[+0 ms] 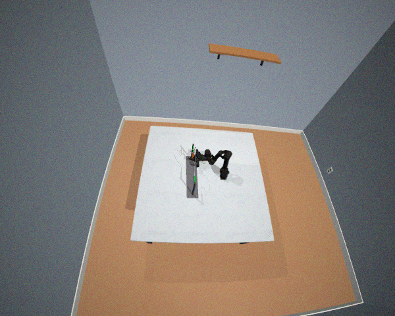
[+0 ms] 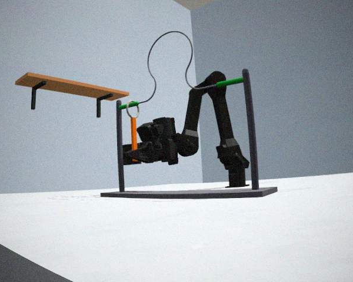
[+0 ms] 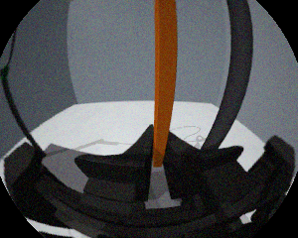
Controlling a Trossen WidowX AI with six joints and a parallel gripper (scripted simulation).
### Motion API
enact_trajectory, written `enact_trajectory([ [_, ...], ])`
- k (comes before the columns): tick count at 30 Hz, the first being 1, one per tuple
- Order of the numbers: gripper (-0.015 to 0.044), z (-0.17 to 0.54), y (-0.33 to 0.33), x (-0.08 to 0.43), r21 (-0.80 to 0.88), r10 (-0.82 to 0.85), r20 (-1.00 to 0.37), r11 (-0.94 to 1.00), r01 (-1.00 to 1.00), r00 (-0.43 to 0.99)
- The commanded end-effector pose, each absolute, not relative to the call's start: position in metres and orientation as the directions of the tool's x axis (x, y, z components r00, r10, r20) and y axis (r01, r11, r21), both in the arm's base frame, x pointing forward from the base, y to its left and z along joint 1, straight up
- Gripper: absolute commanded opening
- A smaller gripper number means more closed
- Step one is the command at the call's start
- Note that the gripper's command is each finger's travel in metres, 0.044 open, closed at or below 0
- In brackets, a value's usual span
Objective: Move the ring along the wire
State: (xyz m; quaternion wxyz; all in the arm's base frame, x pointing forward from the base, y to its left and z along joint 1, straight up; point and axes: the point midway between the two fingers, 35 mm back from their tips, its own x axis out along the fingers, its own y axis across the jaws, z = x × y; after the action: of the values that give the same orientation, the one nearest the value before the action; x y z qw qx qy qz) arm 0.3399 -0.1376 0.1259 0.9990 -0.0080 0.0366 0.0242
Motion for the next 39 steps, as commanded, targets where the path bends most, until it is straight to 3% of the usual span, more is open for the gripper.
enact_trajectory([
  [1,-0.0150,0.133,-0.139,0.340,-0.018,0.043,-0.069,0.999,-0.045,0.997],
  [39,-0.0150,0.140,-0.128,0.340,-0.016,0.039,-0.067,0.999,-0.040,0.997],
])
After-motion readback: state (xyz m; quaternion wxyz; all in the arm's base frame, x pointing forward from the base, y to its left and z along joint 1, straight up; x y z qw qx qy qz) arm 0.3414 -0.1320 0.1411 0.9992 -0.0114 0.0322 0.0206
